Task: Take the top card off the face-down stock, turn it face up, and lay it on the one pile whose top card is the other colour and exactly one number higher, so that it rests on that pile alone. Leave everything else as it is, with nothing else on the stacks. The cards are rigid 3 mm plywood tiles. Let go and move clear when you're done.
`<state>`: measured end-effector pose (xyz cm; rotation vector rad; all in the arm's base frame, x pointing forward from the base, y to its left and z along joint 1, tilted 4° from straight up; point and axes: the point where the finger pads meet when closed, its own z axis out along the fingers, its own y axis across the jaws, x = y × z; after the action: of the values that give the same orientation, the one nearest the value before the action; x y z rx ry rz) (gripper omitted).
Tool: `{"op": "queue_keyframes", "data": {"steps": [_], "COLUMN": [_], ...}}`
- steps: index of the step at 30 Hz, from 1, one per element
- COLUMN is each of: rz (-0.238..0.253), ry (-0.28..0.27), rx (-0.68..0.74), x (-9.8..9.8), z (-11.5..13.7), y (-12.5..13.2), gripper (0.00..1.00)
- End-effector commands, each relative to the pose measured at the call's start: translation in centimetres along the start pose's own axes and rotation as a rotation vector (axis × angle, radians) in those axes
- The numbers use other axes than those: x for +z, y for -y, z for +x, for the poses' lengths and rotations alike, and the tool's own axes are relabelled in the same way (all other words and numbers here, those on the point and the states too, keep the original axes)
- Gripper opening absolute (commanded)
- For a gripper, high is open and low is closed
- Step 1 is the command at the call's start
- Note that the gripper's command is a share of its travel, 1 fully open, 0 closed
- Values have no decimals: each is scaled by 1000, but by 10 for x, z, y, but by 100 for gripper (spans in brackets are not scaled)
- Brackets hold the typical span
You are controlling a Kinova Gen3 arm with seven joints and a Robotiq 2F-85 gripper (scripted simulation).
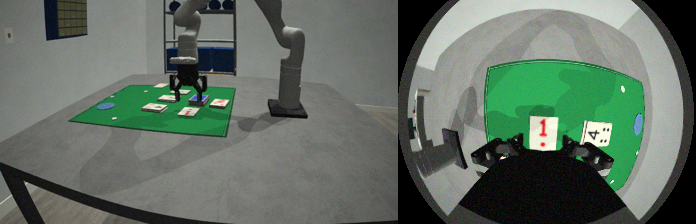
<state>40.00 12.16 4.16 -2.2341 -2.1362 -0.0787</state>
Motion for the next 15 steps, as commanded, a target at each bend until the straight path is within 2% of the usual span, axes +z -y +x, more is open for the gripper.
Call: {"op": "queue_keyframes", "data": {"steps": [1,15], "rz": [3,3], "ry": [5,5], "rx": [3,4], "x": [10,24], "z": [-4,-4], "y": [1,1], "gripper": [85,85]}}
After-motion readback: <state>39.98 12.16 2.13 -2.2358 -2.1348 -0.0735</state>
